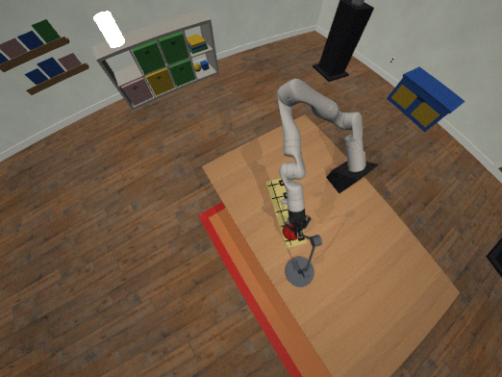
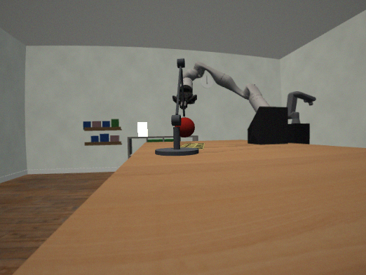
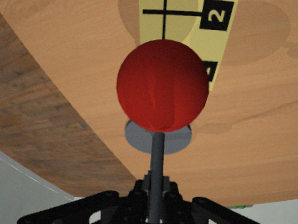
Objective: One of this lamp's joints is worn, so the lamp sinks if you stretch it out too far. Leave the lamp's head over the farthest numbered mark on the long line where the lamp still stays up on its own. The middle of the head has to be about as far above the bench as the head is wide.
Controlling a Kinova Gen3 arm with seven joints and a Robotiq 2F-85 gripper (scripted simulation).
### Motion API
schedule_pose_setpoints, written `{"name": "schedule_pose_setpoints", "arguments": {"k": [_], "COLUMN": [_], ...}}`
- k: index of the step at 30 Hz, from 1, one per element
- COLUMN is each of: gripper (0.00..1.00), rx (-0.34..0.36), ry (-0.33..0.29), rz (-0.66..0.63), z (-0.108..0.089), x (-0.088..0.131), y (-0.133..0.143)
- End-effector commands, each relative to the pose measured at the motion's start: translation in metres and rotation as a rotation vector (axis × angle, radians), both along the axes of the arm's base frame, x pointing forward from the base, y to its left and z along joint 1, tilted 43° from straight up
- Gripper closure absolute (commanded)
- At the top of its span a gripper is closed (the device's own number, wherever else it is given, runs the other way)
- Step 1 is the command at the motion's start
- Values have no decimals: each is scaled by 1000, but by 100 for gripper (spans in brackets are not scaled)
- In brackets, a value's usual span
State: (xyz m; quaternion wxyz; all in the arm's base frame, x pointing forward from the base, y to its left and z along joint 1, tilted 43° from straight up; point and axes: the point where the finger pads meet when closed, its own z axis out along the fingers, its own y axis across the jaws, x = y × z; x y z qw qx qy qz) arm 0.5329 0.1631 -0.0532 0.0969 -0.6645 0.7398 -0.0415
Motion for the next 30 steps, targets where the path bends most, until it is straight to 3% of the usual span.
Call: {"name": "schedule_pose_setpoints", "arguments": {"k": [1,13,30], "gripper": [100,100,100], "rx": [-2,-1,-1], "ry": [-5,-8,-8], "rz": [-7,-11,-11], "z": [7,23,25], "x": [0,-7,-6], "y": [-9,-31,-35]}}
